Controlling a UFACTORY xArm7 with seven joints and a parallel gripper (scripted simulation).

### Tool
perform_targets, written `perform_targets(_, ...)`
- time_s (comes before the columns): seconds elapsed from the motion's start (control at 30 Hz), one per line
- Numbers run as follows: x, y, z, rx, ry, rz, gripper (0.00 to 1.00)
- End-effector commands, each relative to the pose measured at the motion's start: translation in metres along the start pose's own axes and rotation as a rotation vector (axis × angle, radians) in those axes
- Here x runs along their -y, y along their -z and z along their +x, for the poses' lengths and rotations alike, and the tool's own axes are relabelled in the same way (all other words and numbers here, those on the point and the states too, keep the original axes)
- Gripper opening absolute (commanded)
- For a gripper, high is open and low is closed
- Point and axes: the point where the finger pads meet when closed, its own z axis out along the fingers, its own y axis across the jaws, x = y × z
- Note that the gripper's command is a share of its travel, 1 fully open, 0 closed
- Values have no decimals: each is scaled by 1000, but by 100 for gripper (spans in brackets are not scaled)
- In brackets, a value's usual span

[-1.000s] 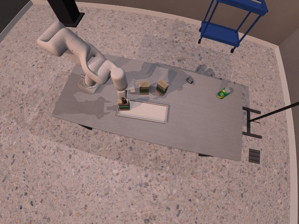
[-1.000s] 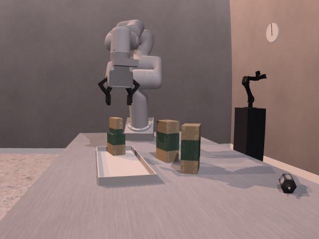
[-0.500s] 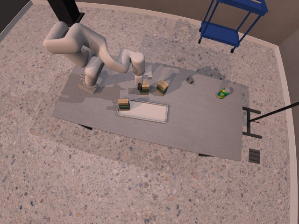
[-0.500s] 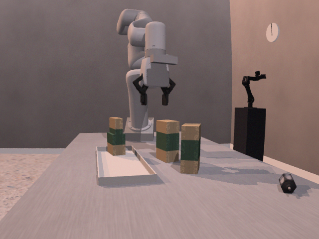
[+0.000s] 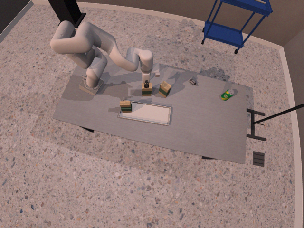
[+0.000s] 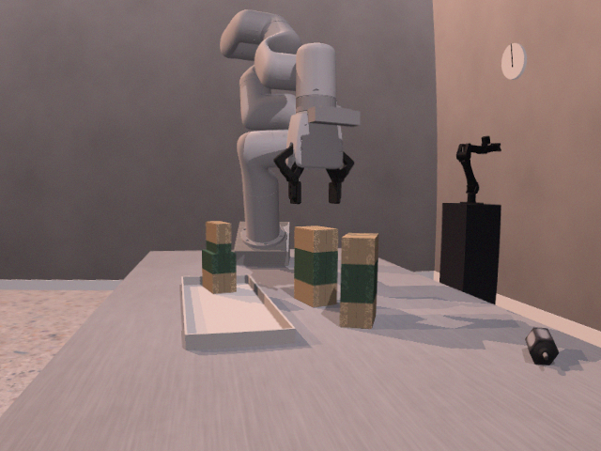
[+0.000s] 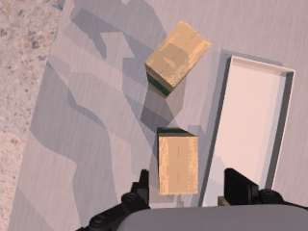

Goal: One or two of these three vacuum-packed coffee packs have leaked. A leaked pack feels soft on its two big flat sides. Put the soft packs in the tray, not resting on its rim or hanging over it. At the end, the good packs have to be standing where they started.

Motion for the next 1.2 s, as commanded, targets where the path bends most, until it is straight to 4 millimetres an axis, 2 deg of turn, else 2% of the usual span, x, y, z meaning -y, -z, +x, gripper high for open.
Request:
perform_targets(0.0, 0, -11, 2, -2, 1, -1, 87)
perform_targets(0.13, 0, -29, 2, -2, 1, -1, 87)
perform_targets(0.23, 0, -34, 2, -2, 1, -1, 87)
perform_targets(1.17, 0, -34, 3, -2, 1, -1, 87)
